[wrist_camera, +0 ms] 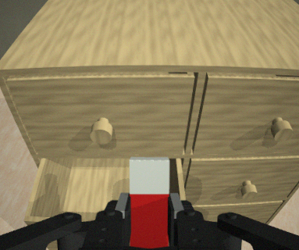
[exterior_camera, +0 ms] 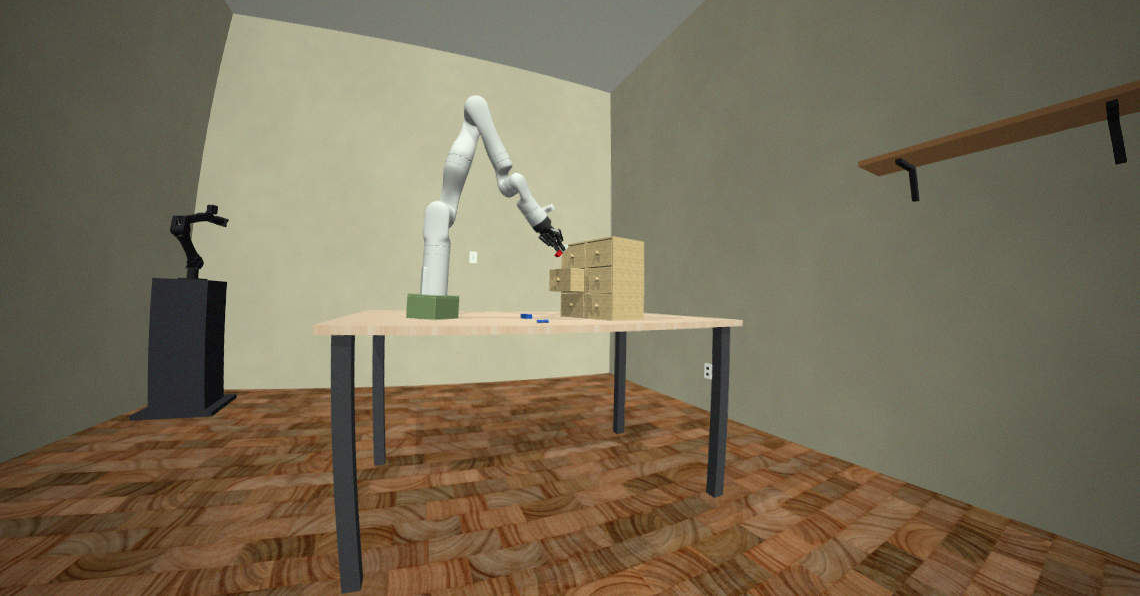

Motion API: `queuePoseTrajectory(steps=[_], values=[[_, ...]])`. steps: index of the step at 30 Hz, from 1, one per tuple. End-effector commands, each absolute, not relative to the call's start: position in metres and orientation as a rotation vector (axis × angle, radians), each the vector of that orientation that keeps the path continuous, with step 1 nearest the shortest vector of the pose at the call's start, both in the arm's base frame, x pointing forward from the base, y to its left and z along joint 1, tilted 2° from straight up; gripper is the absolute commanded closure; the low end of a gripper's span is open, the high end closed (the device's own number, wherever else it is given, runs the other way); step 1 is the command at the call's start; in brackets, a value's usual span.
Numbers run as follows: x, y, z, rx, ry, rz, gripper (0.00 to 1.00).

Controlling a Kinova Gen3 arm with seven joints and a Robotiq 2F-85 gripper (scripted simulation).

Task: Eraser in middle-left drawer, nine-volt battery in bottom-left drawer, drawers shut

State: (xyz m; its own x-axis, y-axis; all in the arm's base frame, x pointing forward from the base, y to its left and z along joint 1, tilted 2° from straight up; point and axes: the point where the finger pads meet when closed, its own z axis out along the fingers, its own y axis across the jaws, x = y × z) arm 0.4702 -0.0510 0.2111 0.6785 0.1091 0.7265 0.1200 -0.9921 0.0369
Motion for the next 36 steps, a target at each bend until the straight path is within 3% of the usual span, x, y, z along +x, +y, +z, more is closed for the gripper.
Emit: queuePoseTrajectory(steps=[1, 15, 36], values=[[0.478, -0.042, 0.201, -2.859, -0.212, -1.220, 0.81], [0.522, -0.037, 0.185, -2.859, -0.212, -1.220, 0.81], [0.528, -0.036, 0.182, -2.859, -0.212, -1.220, 0.81]])
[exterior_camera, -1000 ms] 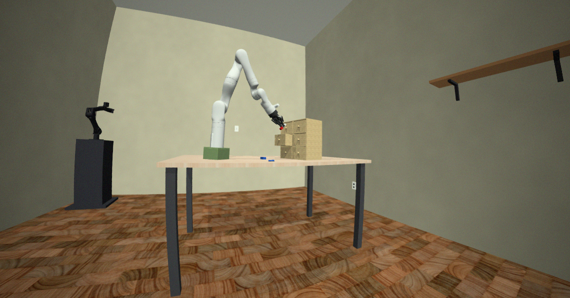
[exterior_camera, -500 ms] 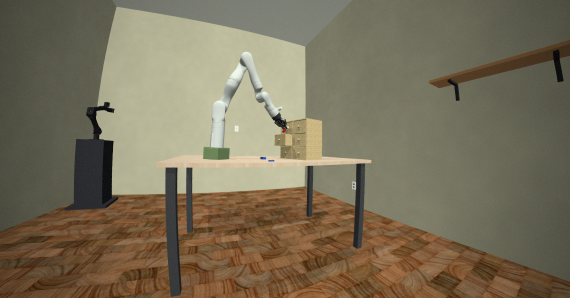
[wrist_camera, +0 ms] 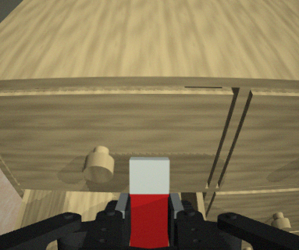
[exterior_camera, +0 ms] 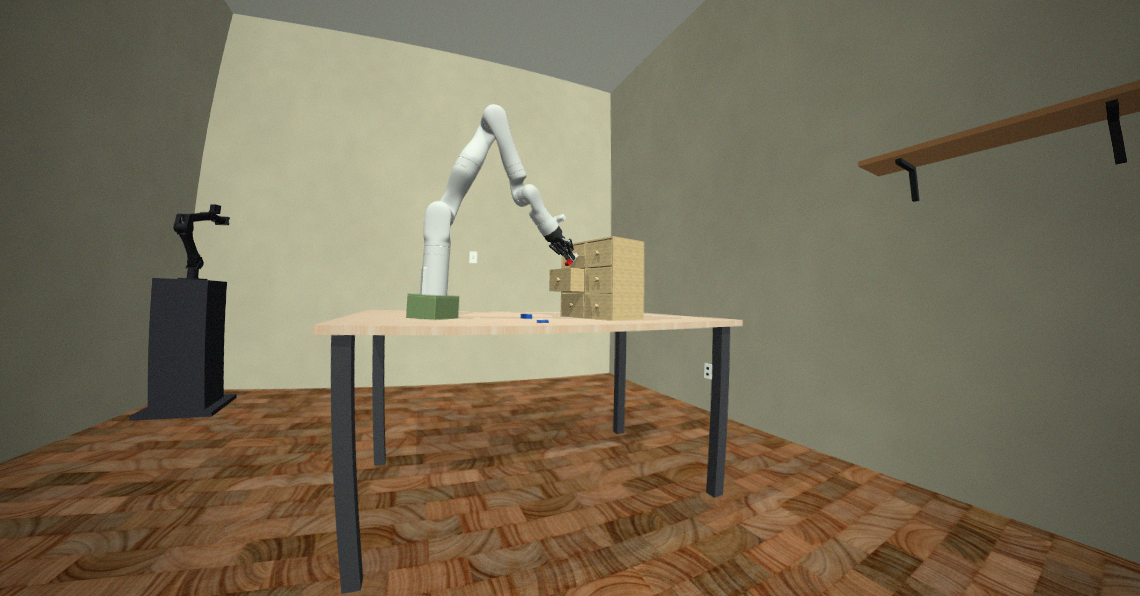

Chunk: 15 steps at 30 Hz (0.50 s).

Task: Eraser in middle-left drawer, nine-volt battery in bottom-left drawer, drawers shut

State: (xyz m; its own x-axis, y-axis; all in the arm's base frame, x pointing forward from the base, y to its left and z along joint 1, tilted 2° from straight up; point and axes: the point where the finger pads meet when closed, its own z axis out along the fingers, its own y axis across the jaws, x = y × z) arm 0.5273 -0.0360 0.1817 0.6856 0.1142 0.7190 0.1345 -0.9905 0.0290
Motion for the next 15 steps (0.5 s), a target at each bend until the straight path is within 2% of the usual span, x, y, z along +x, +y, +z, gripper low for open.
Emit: queuePoseTrajectory(steps=[1, 11, 12, 15], values=[[0.5277, -0.0360, 0.1825, -2.859, -0.212, -1.220, 0.81], [0.5277, -0.0360, 0.1825, -2.859, -0.212, -1.220, 0.81], [0.5277, -0.0360, 0.1825, -2.859, -0.212, -1.220, 0.77], [0.5277, -0.0360, 0.1825, -2.859, -0.212, -1.220, 0.77]])
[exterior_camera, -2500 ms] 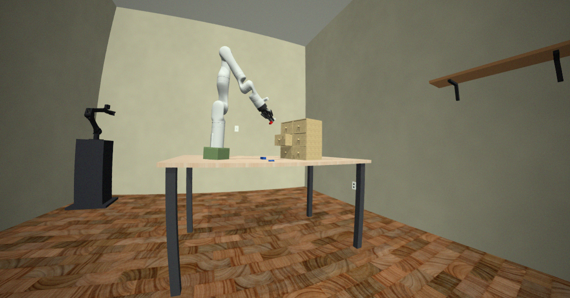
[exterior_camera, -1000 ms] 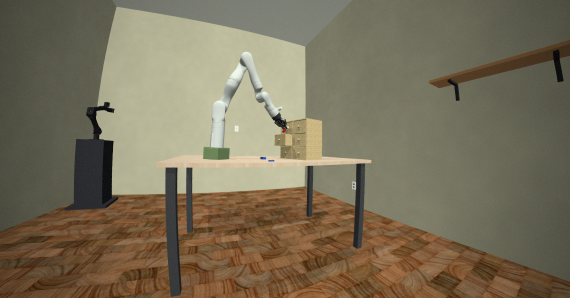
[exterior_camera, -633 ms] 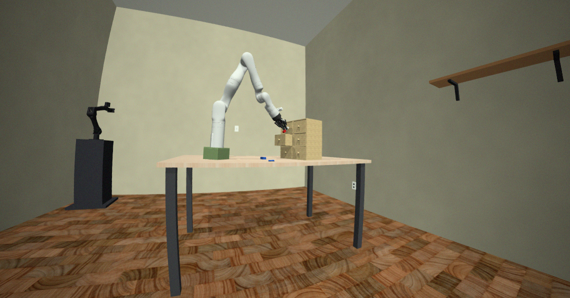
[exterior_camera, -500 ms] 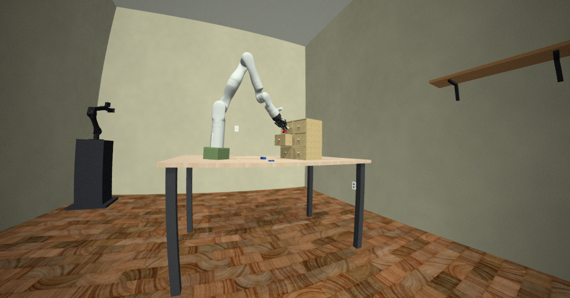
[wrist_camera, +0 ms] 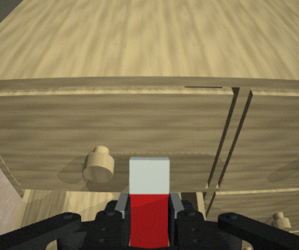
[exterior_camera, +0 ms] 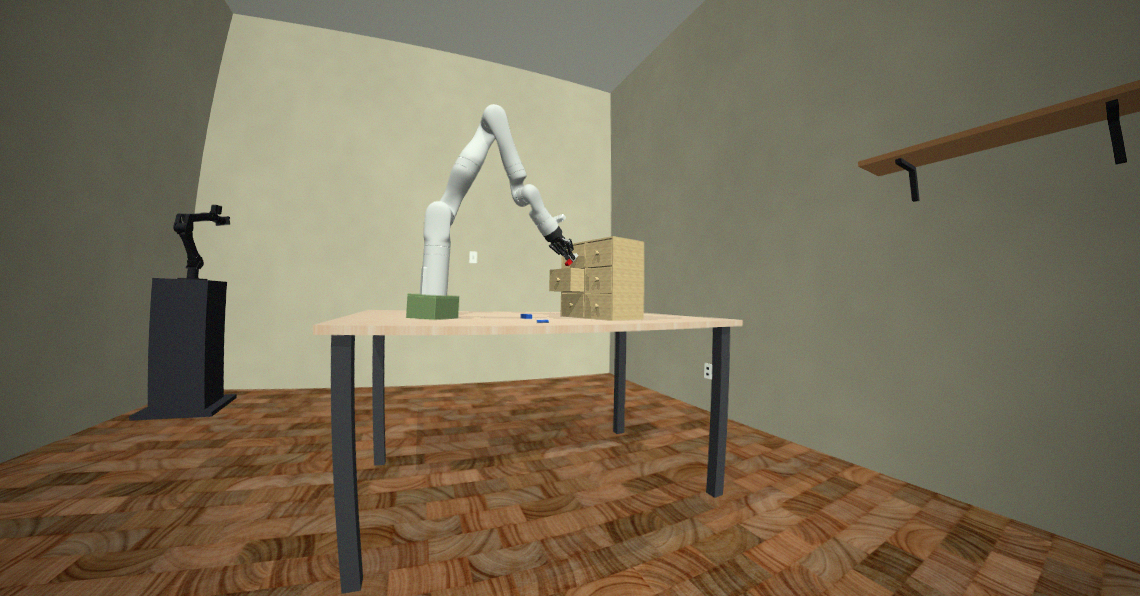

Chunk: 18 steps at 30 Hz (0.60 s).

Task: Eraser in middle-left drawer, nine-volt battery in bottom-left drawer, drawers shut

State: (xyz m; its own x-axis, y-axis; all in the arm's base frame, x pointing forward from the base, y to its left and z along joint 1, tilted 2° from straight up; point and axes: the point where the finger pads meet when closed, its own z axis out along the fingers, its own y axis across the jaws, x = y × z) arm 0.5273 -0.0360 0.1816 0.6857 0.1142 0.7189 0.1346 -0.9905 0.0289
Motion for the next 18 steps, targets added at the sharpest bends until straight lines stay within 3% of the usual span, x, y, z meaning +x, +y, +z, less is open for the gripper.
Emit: queuePoseTrajectory(steps=[1, 8, 9, 18], values=[[0.5277, -0.0360, 0.1825, -2.859, -0.212, -1.220, 0.73], [0.5277, -0.0360, 0.1825, -2.859, -0.212, -1.220, 0.62], [0.5277, -0.0360, 0.1825, -2.859, -0.212, -1.220, 0.00], [0.5277, -0.0360, 0.1825, -2.859, -0.212, -1.220, 0.00]])
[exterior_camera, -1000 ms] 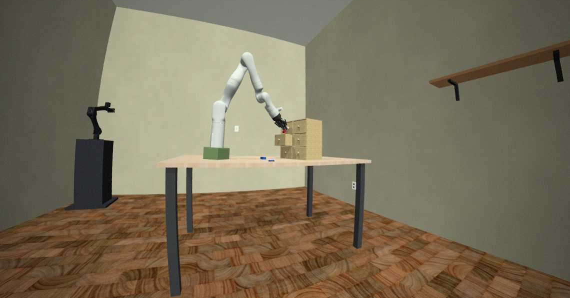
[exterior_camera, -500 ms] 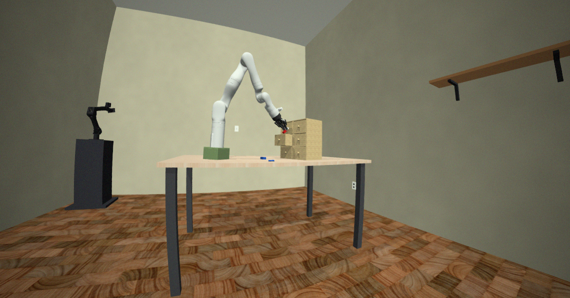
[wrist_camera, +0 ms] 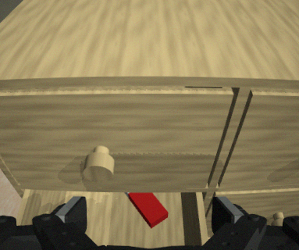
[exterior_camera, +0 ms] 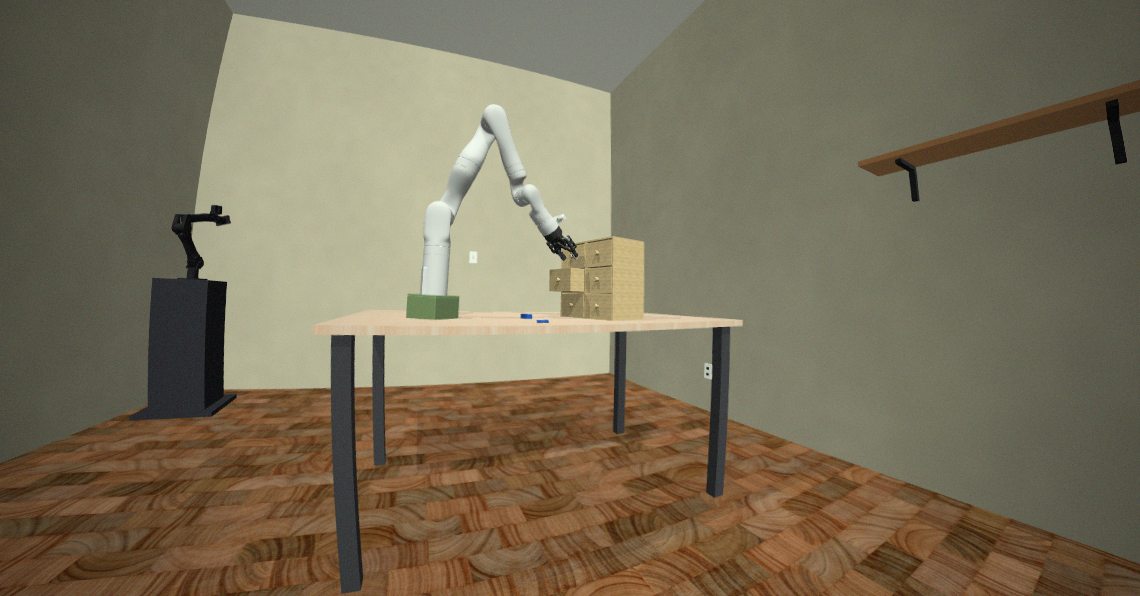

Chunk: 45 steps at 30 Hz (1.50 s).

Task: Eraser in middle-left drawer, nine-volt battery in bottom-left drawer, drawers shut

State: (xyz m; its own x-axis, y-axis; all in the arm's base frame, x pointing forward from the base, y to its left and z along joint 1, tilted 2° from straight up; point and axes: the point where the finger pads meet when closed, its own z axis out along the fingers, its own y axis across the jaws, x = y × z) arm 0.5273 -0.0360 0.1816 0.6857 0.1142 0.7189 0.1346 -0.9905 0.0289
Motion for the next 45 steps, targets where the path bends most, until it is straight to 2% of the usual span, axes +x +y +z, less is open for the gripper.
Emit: queuePoseTrajectory(steps=[1, 16, 22, 31, 45], values=[[0.528, -0.036, 0.182, -2.859, -0.212, -1.220, 0.00], [0.511, -0.038, 0.184, -2.859, -0.211, -1.220, 0.00], [0.479, -0.042, 0.185, -2.859, -0.211, -1.220, 0.00], [0.410, -0.052, 0.188, -2.859, -0.211, -1.220, 0.00], [0.380, -0.057, 0.191, -2.864, -0.215, -1.187, 0.00]])
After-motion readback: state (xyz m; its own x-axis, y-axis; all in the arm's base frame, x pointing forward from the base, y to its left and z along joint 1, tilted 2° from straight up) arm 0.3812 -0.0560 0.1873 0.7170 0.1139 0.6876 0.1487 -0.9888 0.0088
